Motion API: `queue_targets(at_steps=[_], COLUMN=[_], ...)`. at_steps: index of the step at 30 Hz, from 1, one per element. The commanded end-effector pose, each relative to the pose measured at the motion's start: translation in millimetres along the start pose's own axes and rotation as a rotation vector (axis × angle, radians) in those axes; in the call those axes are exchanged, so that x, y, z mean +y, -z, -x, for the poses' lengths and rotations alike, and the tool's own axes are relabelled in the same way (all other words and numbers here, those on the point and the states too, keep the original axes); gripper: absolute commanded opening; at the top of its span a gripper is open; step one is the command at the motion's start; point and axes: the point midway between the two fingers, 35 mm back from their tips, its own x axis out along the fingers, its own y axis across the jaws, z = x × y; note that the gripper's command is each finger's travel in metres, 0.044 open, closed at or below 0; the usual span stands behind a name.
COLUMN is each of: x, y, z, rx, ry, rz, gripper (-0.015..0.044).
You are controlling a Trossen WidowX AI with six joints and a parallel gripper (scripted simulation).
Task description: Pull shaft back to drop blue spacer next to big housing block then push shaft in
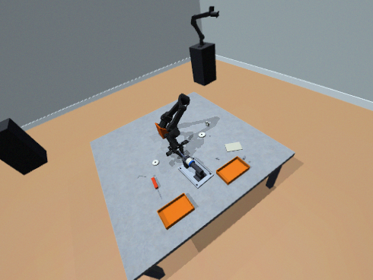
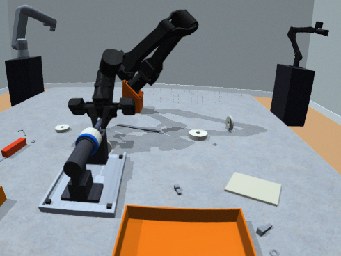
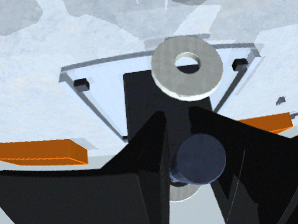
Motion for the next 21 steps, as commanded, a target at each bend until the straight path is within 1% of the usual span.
queue_targets(at_steps=[1,21], x=[-0.1,-0.1], y=[-0.8,-2.0], z=[0.7,1.9], rx=[0.0,0.0], ry=[0.0,0.0], rz=[0.003,0.003], gripper=[0.0,0.0])
